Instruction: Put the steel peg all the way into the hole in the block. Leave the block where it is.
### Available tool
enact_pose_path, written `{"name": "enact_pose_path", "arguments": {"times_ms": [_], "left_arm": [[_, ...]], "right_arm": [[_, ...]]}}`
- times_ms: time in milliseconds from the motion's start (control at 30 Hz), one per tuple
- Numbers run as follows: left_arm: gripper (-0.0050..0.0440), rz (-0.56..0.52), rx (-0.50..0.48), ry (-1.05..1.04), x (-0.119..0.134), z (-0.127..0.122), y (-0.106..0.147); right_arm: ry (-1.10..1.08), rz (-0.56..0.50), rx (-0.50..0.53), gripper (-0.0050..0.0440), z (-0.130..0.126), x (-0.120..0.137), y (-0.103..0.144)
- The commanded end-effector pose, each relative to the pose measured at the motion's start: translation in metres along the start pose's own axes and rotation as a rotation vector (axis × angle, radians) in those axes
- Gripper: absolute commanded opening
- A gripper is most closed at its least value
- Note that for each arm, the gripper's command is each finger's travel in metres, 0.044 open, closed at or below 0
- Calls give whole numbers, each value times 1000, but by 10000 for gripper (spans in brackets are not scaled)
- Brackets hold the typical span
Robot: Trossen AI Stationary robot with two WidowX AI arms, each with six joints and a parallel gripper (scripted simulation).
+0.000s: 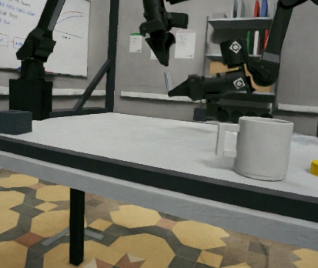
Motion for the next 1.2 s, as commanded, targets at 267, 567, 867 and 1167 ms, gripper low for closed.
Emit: {"name": "enact_pose_path", "arguments": {"times_ms": [267,567,867,1167], "left_arm": [[-50,34,-10,1,12,4,-1],[-50,34,-10,1,12,4,-1],[-50,34,-10,1,12,4,-1],[-50,34,-10,1,12,4,-1]], "right_arm": [[0,-3,3,220,0,0,-23],[0,-3,3,220,0,0,-35],[0,-27,10,120,-1,-4,-26],[0,-27,10,60,-1,-4,-26]]}}
Point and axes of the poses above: on each arm, the point midway between the two fingers, 35 mm back from their tips, its own y axis back along the fingers, its own z axis across the jaws, x = y × z, the point moved 7 cm from there along y, back along the fingers, and after that the axes turned 15 degrees about y, right-handed, at the moved point
